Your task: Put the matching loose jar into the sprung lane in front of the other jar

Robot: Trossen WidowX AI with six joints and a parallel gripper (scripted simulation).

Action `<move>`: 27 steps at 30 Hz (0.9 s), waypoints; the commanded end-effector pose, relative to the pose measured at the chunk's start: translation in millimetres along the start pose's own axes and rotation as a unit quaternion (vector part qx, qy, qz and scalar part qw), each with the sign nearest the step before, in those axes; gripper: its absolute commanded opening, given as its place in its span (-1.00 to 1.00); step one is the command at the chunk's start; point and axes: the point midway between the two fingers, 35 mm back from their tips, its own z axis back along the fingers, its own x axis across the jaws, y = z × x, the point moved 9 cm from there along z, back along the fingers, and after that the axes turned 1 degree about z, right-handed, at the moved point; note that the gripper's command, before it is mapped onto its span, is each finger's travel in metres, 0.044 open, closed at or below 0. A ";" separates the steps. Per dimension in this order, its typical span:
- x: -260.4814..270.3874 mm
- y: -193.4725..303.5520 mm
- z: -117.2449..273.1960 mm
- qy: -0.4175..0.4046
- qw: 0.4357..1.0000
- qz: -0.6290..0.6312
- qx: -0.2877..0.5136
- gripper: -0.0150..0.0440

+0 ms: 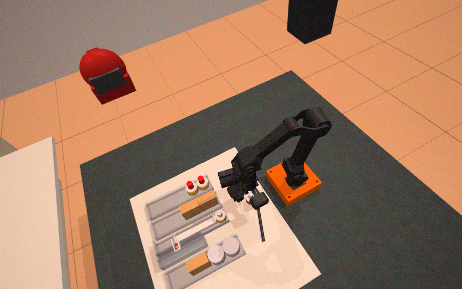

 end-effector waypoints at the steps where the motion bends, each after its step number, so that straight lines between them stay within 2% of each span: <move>1: 0.4 0.1 -6.1 -0.003 1.000 0.000 0.000 1.00; 19: 0.7 0.6 -32.1 -0.003 1.000 0.000 0.001 1.00; 27: 0.7 0.6 -32.1 -0.003 1.000 0.000 0.001 0.29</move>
